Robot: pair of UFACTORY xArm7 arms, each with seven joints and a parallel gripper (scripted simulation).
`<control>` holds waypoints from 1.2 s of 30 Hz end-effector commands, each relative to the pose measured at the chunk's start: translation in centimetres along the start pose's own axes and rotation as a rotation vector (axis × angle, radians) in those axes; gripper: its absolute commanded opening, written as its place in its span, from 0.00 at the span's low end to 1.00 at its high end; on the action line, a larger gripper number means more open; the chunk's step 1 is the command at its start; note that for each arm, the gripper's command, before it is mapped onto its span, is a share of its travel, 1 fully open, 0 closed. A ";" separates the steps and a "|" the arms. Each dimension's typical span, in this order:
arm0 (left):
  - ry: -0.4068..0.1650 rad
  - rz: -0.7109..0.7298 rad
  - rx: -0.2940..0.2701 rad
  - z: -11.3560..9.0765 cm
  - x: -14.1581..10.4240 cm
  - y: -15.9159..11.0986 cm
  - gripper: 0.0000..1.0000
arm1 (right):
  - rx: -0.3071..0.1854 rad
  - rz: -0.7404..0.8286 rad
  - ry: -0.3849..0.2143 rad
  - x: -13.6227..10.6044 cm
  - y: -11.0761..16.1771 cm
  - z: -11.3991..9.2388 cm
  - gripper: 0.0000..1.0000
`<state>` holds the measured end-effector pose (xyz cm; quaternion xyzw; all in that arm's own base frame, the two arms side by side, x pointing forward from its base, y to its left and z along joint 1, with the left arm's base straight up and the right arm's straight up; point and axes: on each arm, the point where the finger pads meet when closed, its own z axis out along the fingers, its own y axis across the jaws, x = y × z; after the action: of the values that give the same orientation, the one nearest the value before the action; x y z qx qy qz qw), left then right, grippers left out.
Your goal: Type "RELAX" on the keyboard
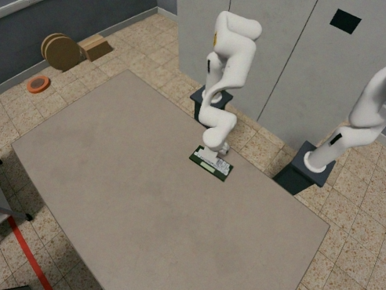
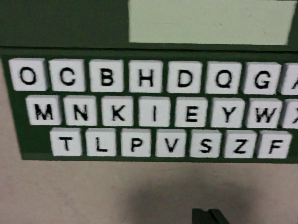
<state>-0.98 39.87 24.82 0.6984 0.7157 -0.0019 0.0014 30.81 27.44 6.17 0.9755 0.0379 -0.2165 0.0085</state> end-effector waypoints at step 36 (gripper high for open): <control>0.005 0.000 -0.001 -0.2 0.1 0.0 1.00 | 0.002 -0.001 0.004 0.0 7.4 0.0 0.00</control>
<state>-0.98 39.87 24.82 0.6984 0.7157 -0.0019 0.0014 31.26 19.96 6.10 0.9755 0.0382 -0.2164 0.0085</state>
